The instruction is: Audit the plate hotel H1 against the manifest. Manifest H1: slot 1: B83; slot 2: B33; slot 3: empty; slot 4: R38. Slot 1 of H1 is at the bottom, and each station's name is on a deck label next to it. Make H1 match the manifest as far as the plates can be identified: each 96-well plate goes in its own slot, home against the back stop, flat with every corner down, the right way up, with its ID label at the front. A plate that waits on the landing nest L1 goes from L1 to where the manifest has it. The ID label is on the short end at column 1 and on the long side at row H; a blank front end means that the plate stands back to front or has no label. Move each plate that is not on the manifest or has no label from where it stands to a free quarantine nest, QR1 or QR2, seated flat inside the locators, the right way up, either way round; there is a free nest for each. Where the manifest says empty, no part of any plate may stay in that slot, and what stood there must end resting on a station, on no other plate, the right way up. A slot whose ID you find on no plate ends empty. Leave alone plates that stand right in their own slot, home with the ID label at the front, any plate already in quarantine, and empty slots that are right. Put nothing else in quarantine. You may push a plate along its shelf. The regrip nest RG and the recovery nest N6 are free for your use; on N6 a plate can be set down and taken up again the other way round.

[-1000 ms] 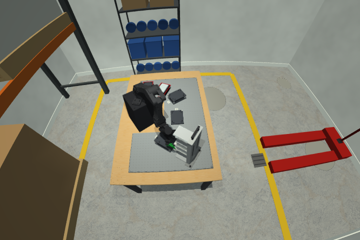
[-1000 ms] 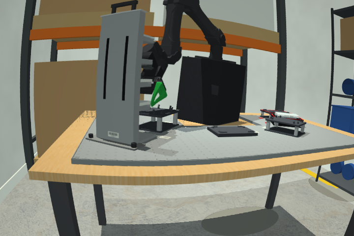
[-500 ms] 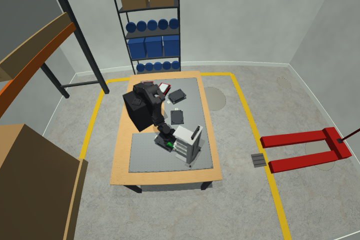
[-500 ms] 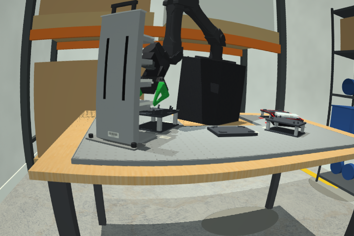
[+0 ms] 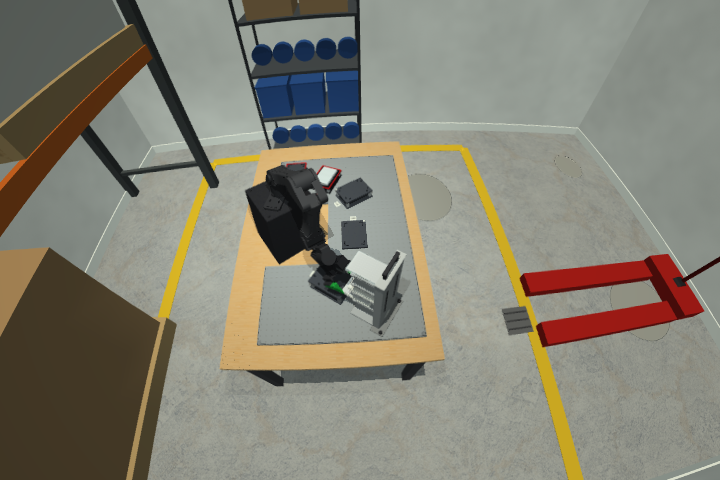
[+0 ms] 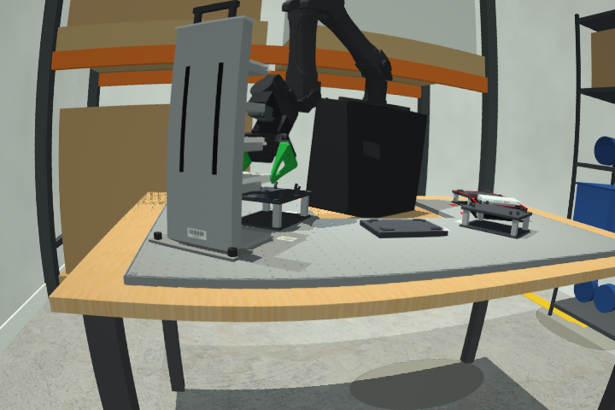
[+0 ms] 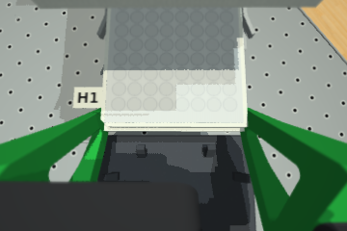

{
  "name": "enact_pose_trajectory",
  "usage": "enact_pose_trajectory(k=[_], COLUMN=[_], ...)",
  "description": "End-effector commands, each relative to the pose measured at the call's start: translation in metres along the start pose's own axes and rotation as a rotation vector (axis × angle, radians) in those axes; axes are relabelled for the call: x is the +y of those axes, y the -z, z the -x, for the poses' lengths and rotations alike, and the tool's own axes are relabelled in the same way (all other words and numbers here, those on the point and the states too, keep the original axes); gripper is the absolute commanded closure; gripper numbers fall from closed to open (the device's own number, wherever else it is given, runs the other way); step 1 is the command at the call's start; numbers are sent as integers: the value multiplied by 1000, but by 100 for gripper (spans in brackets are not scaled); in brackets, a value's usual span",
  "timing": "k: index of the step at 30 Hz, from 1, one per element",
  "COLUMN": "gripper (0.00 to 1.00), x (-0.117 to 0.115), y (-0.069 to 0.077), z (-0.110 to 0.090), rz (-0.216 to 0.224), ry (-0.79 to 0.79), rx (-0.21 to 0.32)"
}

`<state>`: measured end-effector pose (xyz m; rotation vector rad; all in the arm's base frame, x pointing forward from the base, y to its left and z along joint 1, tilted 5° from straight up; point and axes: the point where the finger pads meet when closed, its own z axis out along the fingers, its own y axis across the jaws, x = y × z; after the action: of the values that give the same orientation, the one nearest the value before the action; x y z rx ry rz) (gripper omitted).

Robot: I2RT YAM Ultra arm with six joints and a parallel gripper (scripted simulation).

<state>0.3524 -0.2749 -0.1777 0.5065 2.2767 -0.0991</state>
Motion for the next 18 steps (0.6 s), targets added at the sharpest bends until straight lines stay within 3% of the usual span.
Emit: enact_pose_trajectory(k=[1,18], gripper=[14,14], x=[-5,-4], y=[9,23], z=[10,-5], rz=[-6,-7], ry=[8,9], rx=[-34,-33])
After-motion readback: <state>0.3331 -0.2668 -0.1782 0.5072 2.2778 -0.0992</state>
